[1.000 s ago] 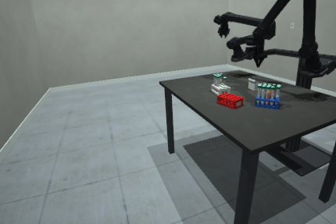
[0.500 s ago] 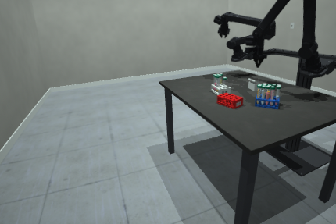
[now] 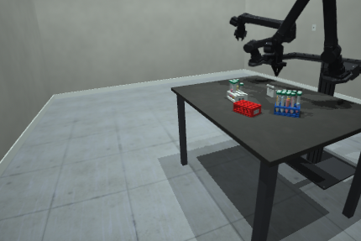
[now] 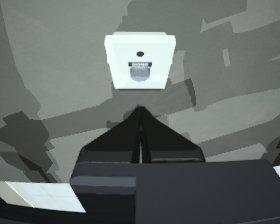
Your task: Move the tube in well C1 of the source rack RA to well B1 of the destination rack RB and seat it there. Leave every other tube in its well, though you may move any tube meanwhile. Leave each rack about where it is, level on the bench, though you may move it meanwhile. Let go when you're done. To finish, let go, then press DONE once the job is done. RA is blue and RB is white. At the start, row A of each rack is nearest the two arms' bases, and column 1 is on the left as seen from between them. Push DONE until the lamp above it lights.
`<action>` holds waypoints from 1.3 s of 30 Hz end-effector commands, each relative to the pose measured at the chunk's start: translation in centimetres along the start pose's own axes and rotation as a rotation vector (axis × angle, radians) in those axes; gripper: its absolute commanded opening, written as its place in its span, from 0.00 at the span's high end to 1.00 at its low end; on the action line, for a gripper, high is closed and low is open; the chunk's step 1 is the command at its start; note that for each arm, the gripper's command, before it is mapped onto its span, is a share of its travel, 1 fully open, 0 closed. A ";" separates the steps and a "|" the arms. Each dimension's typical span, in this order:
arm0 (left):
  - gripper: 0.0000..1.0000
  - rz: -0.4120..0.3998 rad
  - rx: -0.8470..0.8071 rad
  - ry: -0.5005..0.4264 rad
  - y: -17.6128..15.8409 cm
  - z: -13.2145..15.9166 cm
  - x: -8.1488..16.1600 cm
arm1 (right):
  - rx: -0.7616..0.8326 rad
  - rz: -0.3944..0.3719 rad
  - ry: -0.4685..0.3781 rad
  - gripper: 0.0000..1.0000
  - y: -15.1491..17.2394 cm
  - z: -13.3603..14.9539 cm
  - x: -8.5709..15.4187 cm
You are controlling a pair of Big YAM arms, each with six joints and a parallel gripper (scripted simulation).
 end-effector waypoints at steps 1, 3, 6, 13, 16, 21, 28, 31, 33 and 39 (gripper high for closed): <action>1.00 -0.014 -0.004 0.013 0.4 0.0 -1.7 | -0.009 -0.031 -0.009 0.70 0.9 -0.6 1.1; 1.00 -0.014 -0.004 0.013 0.4 0.0 -2.1 | -0.009 -0.031 -0.009 0.70 0.9 -0.6 1.1; 1.00 -0.014 -0.004 0.013 0.4 0.0 -2.8 | -0.009 -0.031 -0.009 0.70 0.9 -0.6 1.1; 1.00 -0.014 -0.004 0.014 0.4 0.0 -3.7 | -0.009 -0.031 -0.009 0.70 0.9 -0.6 1.1; 1.00 -0.015 -0.005 0.014 0.5 0.0 -4.4 | -0.009 -0.031 -0.009 0.70 0.9 -0.6 1.1; 1.00 -0.015 -0.005 0.014 0.6 0.1 -5.5 | -0.009 -0.031 -0.009 0.70 0.9 -0.6 1.1; 1.00 -0.015 -0.005 0.014 0.6 0.1 -6.4 | -0.009 -0.031 -0.009 0.70 0.9 -0.6 1.1; 1.00 -0.014 -0.004 0.013 0.5 0.1 -7.0 | -0.009 -0.031 -0.009 0.70 0.9 -0.6 1.1; 1.00 -0.015 -0.005 0.014 0.6 0.2 -7.4 | -0.009 -0.031 -0.009 0.70 0.9 -0.6 1.1; 1.00 -0.012 -0.003 0.011 0.5 0.0 -7.5 | -0.009 -0.031 -0.009 0.70 0.9 -0.6 1.1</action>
Point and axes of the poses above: on each arm, the point where the finger pads meet when closed, its own x axis back along the fingers, its own y axis across the jaws, z = x × y, the point moved 5 cm from there along x, back along the fingers, and after that the axes turned 13 degrees about -x, right-handed, at the moved point
